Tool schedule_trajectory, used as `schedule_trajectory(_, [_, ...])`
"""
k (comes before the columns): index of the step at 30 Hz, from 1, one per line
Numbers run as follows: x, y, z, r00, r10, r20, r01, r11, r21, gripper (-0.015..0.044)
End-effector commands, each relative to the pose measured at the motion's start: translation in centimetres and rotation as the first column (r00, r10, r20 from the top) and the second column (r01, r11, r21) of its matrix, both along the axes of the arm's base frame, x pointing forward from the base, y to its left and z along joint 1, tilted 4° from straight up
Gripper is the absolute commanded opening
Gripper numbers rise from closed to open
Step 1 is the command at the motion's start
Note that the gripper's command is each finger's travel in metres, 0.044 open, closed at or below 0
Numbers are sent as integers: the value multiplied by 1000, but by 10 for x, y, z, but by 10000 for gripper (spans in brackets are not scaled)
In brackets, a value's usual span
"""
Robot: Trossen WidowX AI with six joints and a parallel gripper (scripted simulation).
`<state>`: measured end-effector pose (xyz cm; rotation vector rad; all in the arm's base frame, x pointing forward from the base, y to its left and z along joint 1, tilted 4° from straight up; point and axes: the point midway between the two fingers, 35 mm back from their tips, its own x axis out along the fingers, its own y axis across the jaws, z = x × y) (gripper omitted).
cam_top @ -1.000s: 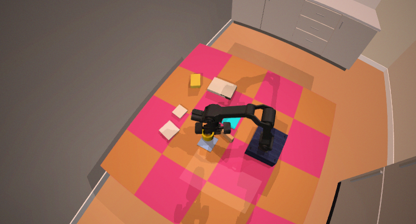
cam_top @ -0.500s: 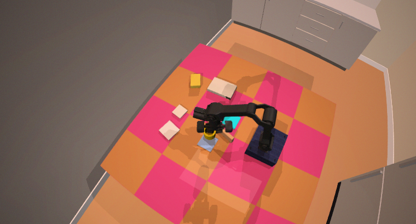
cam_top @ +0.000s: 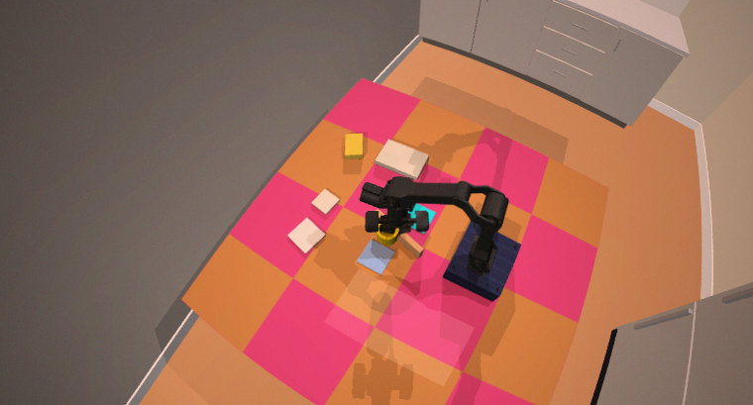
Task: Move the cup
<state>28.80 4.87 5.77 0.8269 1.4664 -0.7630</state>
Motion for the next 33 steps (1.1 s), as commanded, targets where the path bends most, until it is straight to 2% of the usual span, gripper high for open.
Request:
schedule_trajectory(1, [-2,-9,1,1000,3,8,-3,1000,0,0])
schedule_trajectory(33, [-18,-75,-1,1000,3,6,-3,1000,-6,0])
